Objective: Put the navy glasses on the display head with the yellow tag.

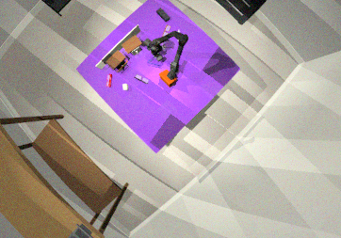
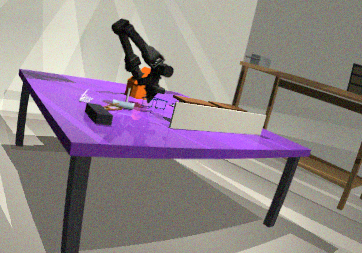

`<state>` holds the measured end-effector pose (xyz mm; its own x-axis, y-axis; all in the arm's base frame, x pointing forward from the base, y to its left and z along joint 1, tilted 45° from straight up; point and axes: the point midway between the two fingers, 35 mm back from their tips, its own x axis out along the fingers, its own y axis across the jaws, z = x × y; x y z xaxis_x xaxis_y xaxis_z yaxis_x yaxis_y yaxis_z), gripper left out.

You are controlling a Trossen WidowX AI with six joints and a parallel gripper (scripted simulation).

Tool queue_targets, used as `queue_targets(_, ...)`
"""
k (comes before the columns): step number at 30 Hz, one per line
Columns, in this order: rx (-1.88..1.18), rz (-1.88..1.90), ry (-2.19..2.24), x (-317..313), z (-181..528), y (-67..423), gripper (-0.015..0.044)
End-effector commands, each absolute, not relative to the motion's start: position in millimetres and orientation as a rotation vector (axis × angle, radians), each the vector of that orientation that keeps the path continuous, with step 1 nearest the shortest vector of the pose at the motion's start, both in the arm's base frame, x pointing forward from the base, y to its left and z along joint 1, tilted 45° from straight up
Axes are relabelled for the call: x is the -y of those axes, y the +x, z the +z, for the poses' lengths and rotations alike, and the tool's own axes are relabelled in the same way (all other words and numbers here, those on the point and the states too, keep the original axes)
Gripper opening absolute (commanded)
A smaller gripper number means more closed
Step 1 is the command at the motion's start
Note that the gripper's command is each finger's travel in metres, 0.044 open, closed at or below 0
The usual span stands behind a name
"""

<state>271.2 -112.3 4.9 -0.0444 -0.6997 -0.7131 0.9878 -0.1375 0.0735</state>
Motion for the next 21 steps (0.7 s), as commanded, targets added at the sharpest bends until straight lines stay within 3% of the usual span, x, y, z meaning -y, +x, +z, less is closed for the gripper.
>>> queue_targets(1,-0.526,-1.569,0.734,100,15,276,0.0000)
queue_targets(21,-0.522,-1.571,0.730,43,75,282,0.0000)
